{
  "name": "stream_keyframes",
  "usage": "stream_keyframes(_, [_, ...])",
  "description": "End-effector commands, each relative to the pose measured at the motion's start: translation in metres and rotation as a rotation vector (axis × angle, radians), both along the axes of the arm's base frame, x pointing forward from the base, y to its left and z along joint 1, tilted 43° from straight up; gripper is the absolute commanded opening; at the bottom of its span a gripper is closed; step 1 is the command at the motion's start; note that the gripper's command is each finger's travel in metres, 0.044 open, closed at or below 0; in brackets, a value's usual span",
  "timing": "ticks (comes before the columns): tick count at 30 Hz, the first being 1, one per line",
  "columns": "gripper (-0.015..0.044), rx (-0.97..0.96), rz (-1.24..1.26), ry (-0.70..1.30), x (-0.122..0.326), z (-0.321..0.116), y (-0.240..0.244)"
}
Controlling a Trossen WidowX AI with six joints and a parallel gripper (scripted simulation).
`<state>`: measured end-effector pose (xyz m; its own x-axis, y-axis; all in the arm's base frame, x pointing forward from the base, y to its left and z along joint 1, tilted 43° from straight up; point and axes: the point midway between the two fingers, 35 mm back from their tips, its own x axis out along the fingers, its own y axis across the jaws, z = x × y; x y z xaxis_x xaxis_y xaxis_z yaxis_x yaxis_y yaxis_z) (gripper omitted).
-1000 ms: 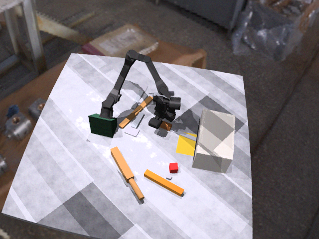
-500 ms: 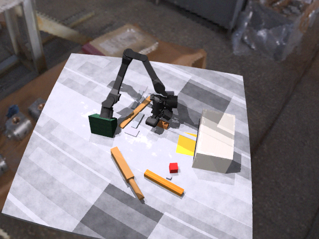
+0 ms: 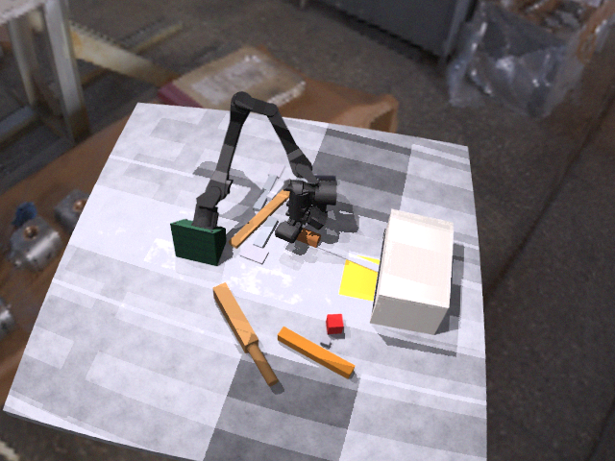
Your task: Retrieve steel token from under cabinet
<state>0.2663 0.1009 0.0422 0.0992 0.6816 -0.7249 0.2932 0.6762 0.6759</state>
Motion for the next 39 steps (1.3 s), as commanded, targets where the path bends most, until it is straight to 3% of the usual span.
stream_keyframes(1, [0.0000,0.002,-0.001,0.007,-0.008,0.000,0.003])
stream_keyframes(39, [0.0000,-0.006,0.042,-0.034,-0.026,-0.006,-0.006])
